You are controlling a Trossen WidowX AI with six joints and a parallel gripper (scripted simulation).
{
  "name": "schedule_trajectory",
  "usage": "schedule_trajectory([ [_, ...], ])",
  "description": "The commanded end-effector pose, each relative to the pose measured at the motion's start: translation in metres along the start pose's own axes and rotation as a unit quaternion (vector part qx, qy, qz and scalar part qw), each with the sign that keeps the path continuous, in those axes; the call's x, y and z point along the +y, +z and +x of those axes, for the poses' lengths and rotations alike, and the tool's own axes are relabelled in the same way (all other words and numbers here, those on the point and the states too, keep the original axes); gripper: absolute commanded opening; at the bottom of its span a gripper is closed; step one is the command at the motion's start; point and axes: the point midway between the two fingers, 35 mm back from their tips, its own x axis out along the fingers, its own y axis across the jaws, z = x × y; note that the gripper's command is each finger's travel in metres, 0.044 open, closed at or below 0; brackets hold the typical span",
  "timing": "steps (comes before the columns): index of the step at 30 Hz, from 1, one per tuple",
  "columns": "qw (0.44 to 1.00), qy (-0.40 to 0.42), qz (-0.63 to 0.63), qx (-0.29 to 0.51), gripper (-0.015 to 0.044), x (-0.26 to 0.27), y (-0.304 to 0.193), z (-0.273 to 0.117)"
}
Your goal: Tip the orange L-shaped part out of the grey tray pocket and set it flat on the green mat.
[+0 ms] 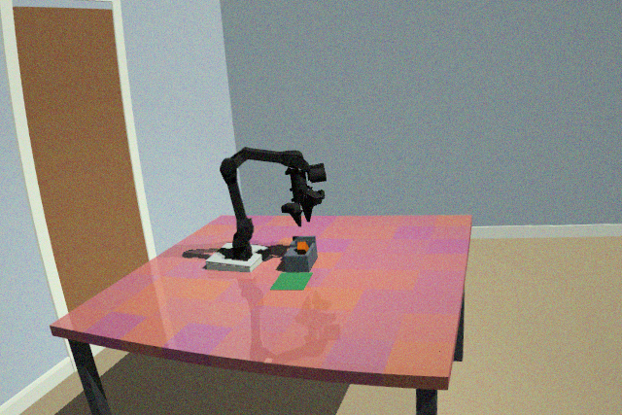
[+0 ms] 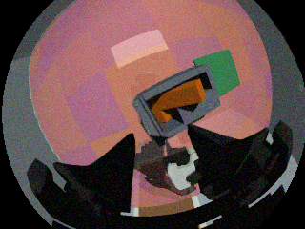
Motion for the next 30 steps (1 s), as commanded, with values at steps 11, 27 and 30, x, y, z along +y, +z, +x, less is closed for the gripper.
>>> schedule_trajectory([
  [11, 0.823, -0.012, 0.568, 0.001, 0.0280, -0.055, 0.025, -0.001],
  [27, 0.823, -0.012, 0.568, 0.001, 0.0280, -0.056, 0.024, 0.031],
  [30, 0.823, -0.012, 0.568, 0.001, 0.0280, -0.056, 0.025, 0.034],
])
